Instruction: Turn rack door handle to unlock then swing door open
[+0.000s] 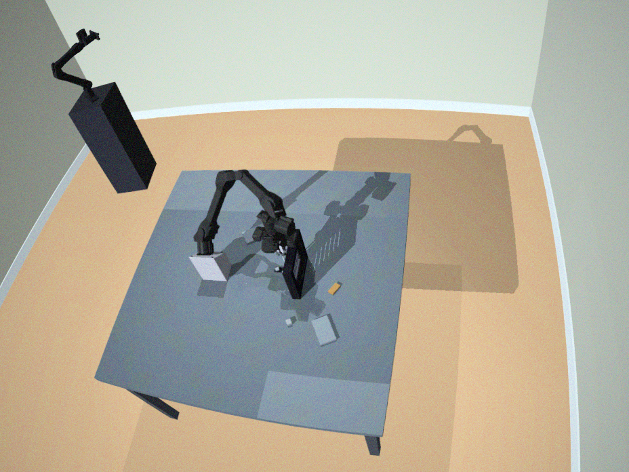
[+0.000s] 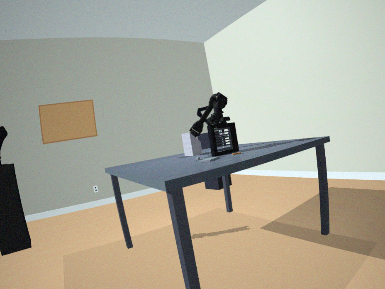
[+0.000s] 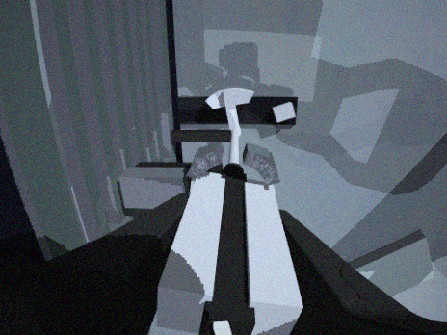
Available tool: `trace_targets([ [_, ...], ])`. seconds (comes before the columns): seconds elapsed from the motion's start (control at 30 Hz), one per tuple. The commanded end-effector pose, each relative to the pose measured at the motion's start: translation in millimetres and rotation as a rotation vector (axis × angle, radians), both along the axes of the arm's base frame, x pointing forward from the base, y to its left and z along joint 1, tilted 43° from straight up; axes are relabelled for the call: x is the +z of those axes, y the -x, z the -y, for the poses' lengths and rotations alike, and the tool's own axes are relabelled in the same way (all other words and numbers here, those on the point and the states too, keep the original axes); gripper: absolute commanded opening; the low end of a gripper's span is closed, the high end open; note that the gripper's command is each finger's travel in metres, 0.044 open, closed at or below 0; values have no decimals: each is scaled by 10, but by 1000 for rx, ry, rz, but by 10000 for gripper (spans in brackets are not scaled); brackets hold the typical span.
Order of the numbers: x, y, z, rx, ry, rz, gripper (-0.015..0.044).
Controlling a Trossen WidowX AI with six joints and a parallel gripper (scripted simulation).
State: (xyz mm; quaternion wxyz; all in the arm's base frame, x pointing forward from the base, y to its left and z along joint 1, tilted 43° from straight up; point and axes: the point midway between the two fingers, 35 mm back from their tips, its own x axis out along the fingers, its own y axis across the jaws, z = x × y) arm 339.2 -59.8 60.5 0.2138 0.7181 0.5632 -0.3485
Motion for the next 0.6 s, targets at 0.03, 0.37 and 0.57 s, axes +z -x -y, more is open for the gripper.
trace_targets([
  [0.03, 3, -1, 0, -4, -3, -3, 125],
  [0.37, 3, -1, 0, -4, -3, -3, 59],
  [0.57, 3, -1, 0, -4, -3, -3, 19],
])
